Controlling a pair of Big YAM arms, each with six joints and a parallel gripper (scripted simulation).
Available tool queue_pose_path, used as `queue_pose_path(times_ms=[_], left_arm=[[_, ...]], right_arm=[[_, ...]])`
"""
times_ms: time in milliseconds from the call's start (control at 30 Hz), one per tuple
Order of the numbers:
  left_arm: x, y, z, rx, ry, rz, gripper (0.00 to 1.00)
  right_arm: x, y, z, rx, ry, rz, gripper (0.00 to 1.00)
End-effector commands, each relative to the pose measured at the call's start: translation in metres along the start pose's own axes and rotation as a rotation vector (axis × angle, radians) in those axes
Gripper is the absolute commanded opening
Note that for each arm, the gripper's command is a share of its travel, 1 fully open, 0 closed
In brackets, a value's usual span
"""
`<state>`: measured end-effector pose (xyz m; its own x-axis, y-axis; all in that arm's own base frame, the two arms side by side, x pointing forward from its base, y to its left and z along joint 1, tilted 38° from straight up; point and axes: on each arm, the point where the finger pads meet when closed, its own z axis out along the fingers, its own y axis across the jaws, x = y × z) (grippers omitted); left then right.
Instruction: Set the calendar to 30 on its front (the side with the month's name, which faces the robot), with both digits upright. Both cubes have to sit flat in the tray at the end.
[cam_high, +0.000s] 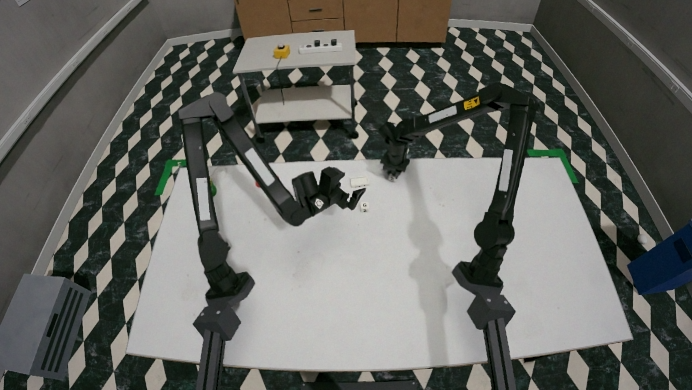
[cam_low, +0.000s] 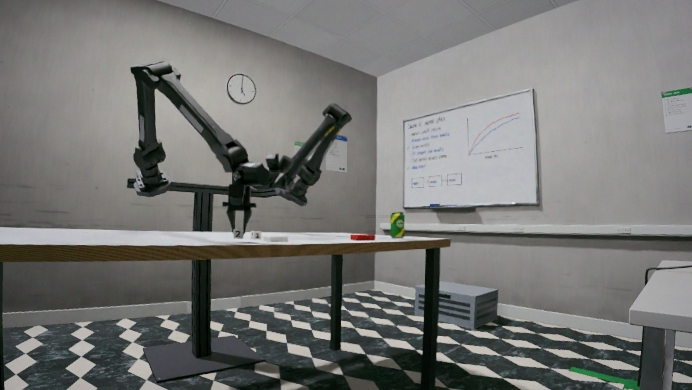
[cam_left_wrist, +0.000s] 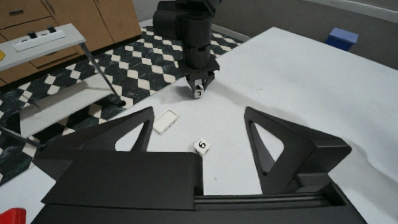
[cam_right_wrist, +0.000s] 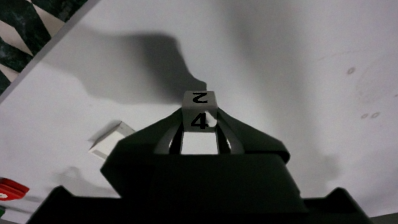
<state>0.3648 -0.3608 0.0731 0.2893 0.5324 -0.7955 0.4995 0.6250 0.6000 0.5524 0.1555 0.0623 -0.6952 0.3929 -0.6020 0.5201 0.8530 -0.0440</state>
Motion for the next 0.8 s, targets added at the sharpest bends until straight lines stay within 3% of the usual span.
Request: queue_pose_path(times_ms=[0,767], left_arm=[[-0.004,0.002,0.0,-0.006,-0.013,0.001,1.0],[-0.004,0.002,0.0,-0.006,-0.013,0.001,1.0]], right_arm=[[-0.013,0.0,0.003,0.001,-0.011,0.032,0.25],[-0.007,0.0,0.015,-0.002,-0.012,0.031,0.25]])
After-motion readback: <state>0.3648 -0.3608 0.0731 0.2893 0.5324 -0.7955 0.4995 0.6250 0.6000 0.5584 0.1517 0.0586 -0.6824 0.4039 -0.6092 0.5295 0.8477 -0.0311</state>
